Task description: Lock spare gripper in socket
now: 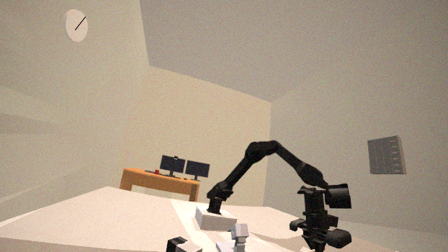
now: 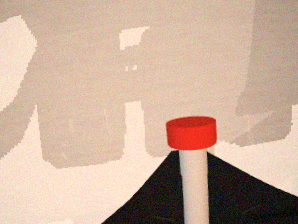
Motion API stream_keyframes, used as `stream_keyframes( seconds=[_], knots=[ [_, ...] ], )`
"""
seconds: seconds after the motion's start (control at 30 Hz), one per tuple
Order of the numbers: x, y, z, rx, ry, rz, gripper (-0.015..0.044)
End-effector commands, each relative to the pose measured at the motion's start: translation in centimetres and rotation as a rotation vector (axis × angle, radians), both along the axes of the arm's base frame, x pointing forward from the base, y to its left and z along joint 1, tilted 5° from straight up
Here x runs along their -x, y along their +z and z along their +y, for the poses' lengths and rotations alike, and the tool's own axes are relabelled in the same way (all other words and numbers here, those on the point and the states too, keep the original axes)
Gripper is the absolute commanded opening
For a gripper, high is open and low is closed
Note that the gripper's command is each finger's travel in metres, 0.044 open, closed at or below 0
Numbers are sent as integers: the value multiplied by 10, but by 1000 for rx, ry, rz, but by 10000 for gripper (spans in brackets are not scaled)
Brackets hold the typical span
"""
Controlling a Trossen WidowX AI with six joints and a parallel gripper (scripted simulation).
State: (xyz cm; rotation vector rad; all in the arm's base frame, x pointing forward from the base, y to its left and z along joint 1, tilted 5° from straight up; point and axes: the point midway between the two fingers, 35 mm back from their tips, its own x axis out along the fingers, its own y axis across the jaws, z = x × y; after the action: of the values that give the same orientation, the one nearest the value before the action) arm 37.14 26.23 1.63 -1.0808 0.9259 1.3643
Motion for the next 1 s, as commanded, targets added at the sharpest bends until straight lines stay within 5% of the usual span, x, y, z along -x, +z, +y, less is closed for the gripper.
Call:
stream_keyframes(
  seconds=[0.0,0.3,0.57,0.97],
  knots=[
    [0,-3,0,2,-4,3,0],
    [0,-3,0,2,-4,3,0],
    [0,-1,0,1,0,1,200],
    [1,18,-3,5,-2,8,200]
  ],
)
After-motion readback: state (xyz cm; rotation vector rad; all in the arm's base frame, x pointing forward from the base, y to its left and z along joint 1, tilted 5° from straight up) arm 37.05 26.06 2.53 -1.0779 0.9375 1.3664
